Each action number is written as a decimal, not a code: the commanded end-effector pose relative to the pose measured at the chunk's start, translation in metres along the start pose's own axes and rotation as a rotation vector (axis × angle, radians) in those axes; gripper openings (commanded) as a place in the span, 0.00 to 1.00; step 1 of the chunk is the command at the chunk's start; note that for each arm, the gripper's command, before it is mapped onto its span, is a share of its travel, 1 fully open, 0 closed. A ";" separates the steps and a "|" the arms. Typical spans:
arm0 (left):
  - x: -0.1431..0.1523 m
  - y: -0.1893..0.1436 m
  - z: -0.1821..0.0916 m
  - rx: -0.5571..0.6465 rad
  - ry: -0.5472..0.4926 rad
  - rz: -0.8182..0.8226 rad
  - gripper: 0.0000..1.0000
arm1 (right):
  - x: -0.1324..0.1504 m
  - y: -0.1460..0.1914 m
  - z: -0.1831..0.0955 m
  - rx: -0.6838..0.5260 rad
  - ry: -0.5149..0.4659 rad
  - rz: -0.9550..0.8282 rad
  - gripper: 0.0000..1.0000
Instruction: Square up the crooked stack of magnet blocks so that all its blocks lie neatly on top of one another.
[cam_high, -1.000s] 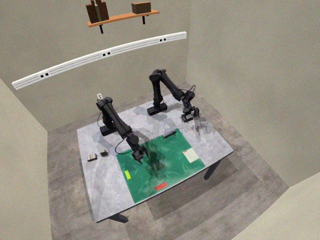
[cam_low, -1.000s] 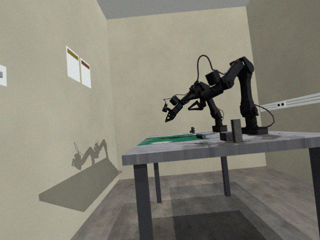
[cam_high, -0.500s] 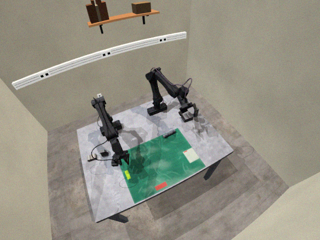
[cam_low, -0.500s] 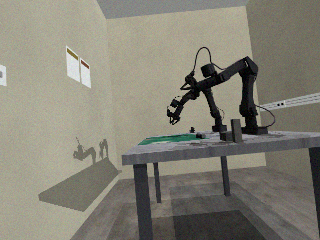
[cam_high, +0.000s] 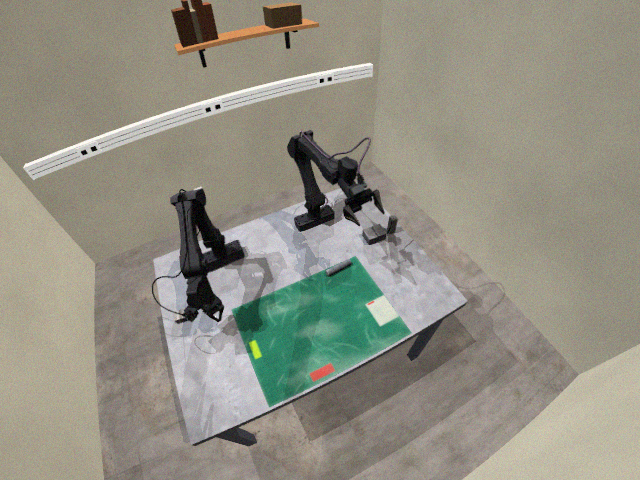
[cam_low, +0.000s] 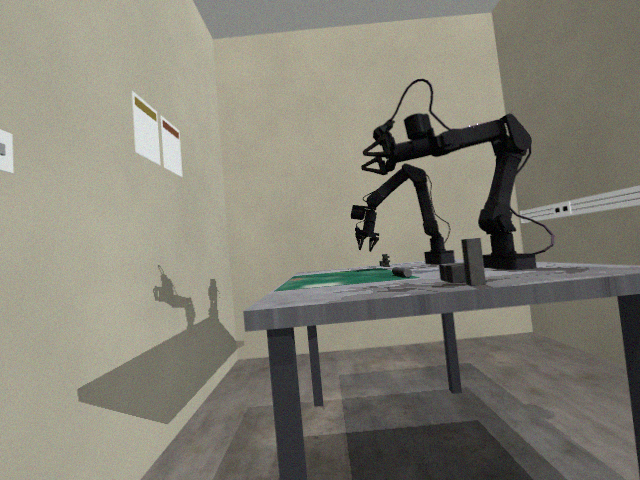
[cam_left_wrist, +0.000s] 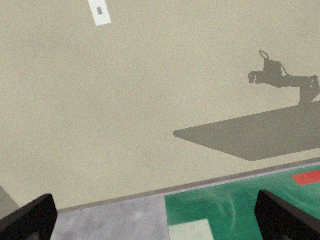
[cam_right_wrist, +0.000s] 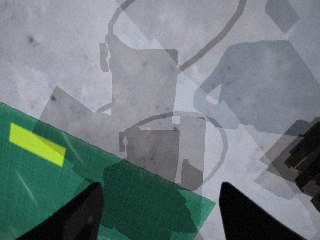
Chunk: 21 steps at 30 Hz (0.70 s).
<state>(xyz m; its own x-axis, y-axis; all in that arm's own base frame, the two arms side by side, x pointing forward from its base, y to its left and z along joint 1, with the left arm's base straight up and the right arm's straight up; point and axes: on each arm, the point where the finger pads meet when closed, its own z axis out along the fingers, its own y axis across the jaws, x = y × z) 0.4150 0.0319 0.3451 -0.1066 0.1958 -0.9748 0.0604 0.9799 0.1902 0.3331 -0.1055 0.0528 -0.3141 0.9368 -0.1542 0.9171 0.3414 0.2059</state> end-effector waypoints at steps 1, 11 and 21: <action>-0.030 0.001 -0.013 -0.047 -0.032 -0.057 1.00 | 0.001 -0.024 -0.017 0.038 0.031 0.113 0.62; -0.072 -0.007 -0.037 -0.066 -0.131 -0.140 1.00 | 0.001 -0.082 -0.023 0.173 0.056 0.321 0.62; -0.088 -0.015 -0.053 -0.072 -0.161 -0.219 1.00 | 0.002 -0.112 -0.034 0.231 0.078 0.486 0.62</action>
<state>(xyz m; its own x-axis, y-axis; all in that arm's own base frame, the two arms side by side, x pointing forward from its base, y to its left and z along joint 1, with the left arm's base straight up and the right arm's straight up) 0.3853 0.0033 0.4002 -0.0182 0.0111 -0.9998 -0.0007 0.9999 0.0111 0.2318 -0.1349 0.0480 0.0927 0.9957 -0.0050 0.9956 -0.0926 0.0146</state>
